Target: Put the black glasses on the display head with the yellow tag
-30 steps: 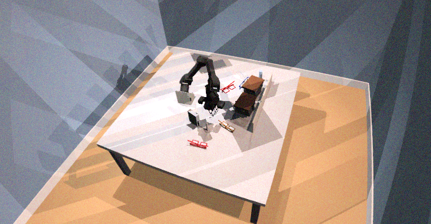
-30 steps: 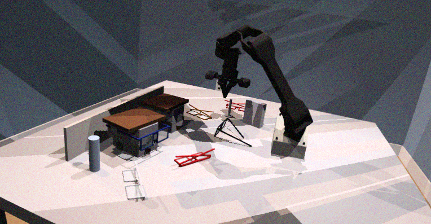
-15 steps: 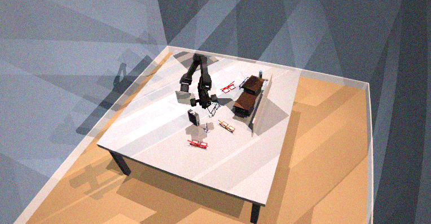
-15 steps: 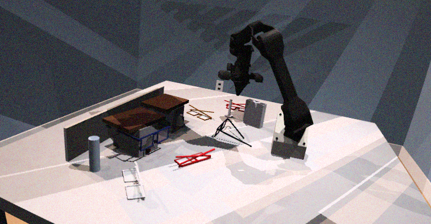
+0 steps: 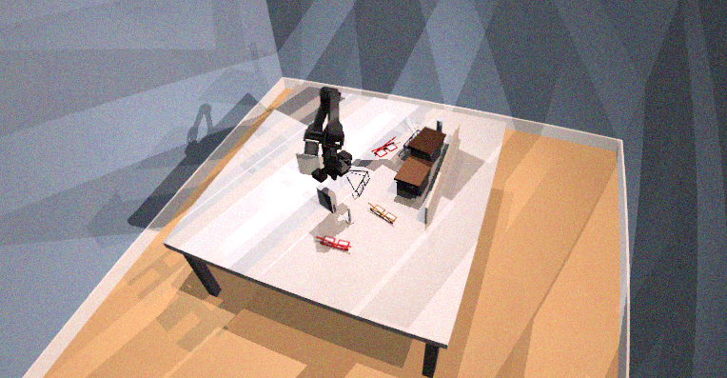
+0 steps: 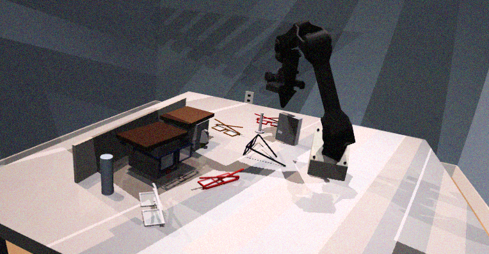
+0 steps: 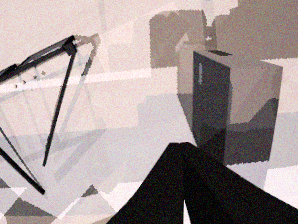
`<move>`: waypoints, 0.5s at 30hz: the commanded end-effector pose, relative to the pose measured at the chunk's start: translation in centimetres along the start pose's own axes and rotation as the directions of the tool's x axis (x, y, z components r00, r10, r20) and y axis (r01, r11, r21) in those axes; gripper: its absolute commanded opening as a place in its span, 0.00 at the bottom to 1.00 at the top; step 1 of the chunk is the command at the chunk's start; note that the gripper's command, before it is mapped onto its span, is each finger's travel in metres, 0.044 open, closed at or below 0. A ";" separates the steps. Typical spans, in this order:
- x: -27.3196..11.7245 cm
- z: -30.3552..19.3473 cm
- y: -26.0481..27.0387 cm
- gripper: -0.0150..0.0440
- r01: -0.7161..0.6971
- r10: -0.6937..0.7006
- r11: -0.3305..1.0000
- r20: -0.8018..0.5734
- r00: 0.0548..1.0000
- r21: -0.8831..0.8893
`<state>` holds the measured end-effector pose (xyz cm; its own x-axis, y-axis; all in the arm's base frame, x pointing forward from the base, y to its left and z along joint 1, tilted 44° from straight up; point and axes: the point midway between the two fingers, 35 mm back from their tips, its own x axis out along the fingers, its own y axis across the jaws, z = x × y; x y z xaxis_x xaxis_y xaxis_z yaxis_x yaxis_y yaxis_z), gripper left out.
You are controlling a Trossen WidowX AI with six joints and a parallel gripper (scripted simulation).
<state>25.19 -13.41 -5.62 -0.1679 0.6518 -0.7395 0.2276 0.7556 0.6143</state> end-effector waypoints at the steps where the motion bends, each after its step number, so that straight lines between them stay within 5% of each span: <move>1: -0.5 -2.9 -0.9 0.25 -0.008 0.001 0.942 -0.022 1.000 -0.334; 15: -0.4 -2.9 -0.9 0.25 -0.008 0.001 0.942 -0.022 1.000 -0.334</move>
<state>22.51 -14.20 -5.02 -0.1824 0.6551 -0.7332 -0.0917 0.7311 0.6761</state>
